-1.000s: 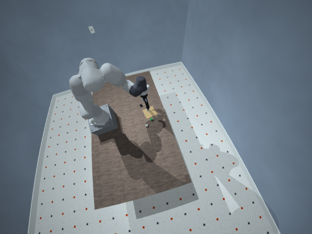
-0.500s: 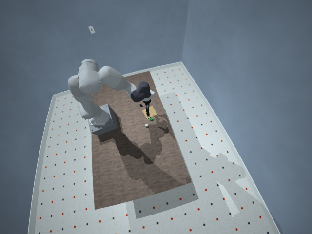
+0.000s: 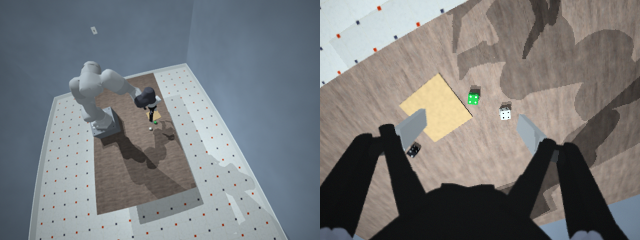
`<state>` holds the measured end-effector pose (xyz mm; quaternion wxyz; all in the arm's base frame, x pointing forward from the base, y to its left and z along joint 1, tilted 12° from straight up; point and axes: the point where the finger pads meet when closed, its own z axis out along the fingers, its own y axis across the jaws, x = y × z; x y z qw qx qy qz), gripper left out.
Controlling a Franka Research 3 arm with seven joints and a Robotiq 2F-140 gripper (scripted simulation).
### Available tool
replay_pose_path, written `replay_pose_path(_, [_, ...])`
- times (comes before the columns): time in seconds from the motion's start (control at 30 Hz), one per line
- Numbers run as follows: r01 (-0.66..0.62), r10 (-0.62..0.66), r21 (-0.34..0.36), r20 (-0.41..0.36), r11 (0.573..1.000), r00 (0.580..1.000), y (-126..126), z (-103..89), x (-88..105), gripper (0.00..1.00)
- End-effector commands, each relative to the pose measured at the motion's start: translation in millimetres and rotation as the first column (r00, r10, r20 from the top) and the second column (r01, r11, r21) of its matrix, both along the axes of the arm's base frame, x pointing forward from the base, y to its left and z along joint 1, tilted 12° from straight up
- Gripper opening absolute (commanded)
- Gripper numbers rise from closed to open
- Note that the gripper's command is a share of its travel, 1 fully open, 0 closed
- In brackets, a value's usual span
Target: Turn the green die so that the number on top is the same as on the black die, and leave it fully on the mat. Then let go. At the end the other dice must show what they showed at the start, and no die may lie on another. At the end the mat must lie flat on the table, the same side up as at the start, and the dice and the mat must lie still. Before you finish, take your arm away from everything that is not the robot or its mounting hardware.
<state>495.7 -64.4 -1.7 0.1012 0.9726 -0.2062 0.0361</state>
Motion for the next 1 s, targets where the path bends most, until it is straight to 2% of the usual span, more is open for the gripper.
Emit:
replay_pose_path(0.0, [0.036, -0.036, 0.005, 0.014, 0.999, 0.999, 1.2, 1.2, 2.2, 1.0])
replay_pose_path(0.8, [0.028, -0.028, 0.002, 0.008, 1.0, 1.0, 0.8, 0.2, 0.6, 1.0])
replay_pose_path(0.97, [0.095, -0.095, 0.005, 0.022, 0.995, 0.995, 0.5, -0.5, 0.7, 1.0])
